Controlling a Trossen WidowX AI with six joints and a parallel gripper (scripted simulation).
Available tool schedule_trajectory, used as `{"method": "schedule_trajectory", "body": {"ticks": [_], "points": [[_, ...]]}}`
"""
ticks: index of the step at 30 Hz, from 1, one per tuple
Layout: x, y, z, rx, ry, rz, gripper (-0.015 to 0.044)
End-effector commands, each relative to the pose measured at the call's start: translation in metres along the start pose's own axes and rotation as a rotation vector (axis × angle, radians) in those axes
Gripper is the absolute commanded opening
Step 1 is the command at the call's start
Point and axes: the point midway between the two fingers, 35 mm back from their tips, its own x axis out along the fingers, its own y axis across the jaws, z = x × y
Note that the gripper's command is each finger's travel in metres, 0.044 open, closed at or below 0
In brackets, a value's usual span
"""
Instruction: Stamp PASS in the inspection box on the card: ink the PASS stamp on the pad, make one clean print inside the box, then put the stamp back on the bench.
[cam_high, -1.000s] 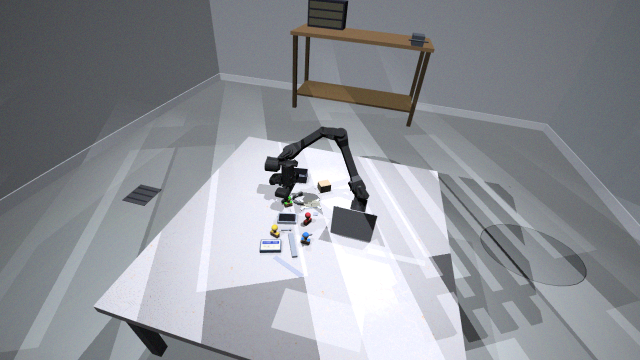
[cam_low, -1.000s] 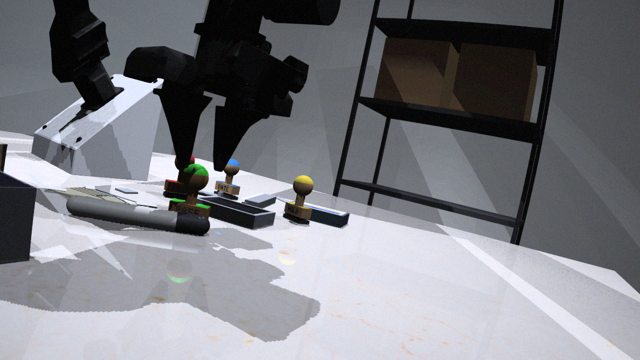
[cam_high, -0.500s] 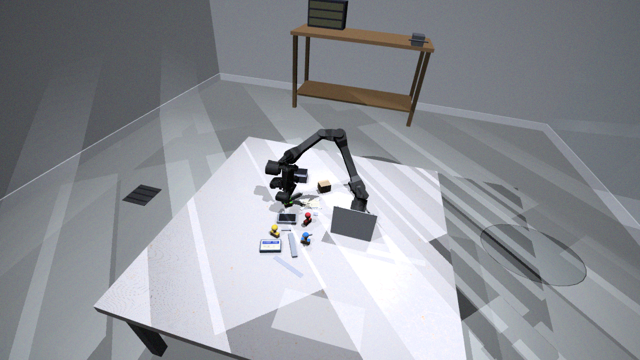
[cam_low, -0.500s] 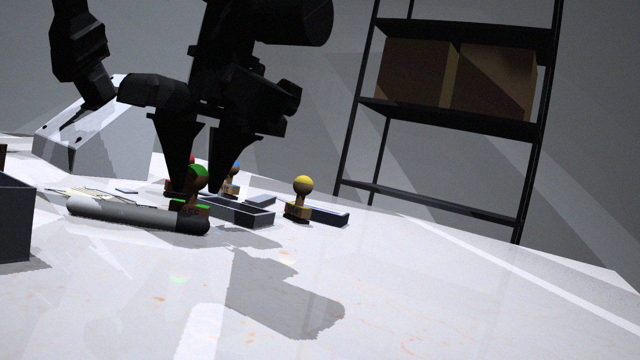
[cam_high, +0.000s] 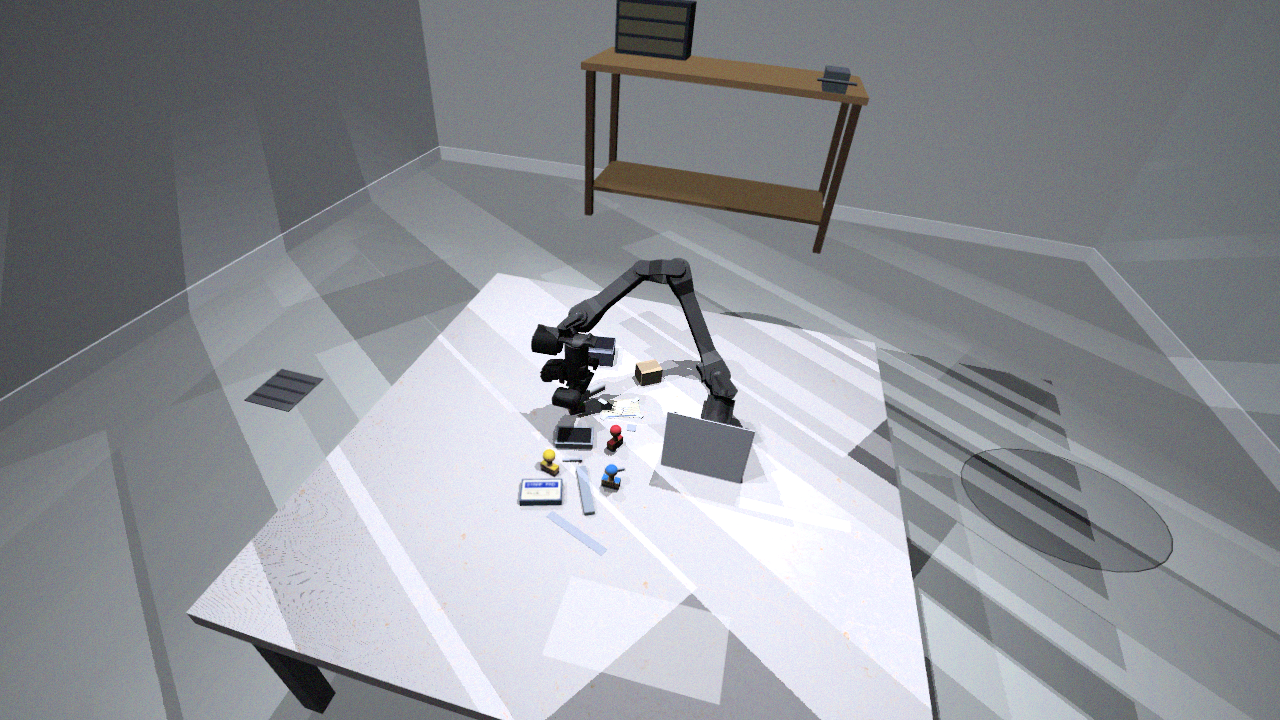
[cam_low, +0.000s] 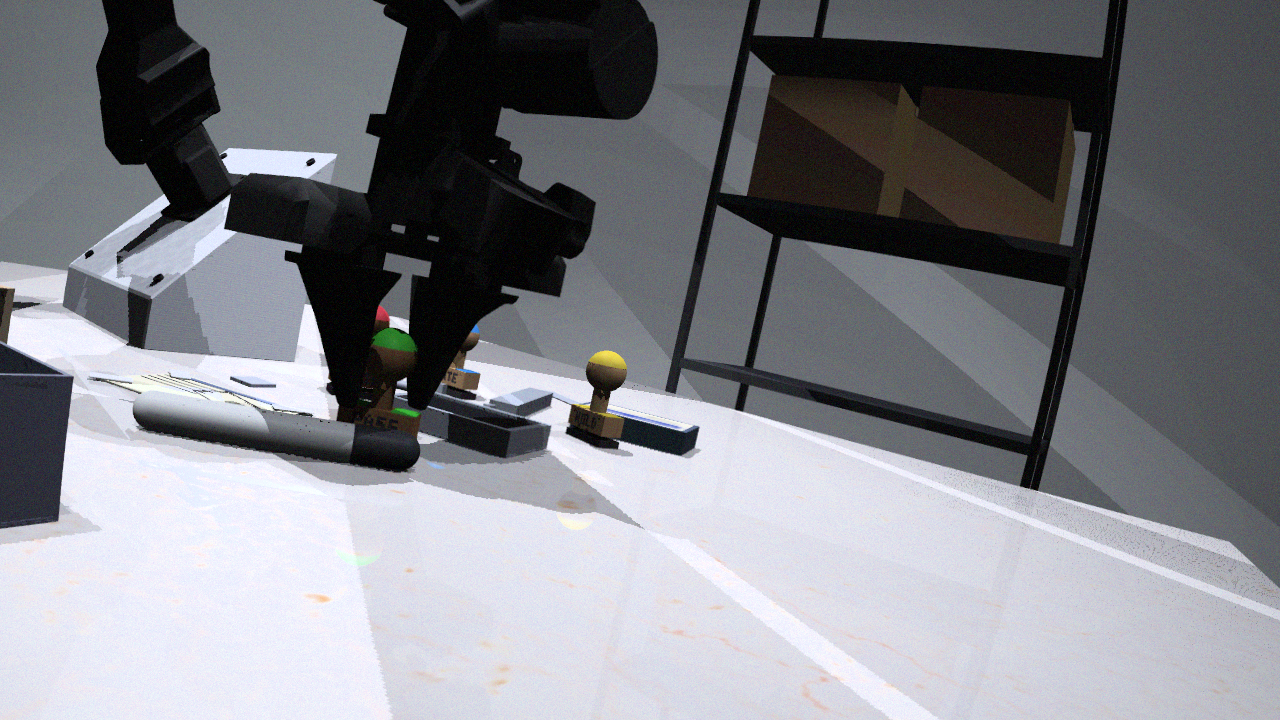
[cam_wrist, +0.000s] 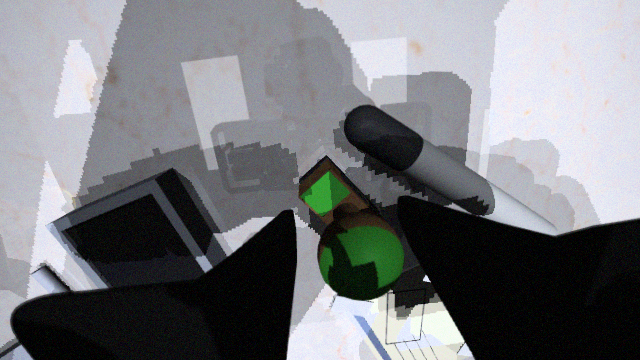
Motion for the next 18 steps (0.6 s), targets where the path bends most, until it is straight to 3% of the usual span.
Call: {"method": "schedule_trajectory", "body": {"ticks": [1, 8, 18], "points": [[0.0033, 0.0001, -0.0010, -0.005, 0.007, -0.004, 0.0219], [0.0033, 0.0001, -0.0010, -0.005, 0.007, -0.004, 0.0219], [0.0005, 0.0001, -0.0001, 0.000, 0.001, 0.000, 0.0152]]}}
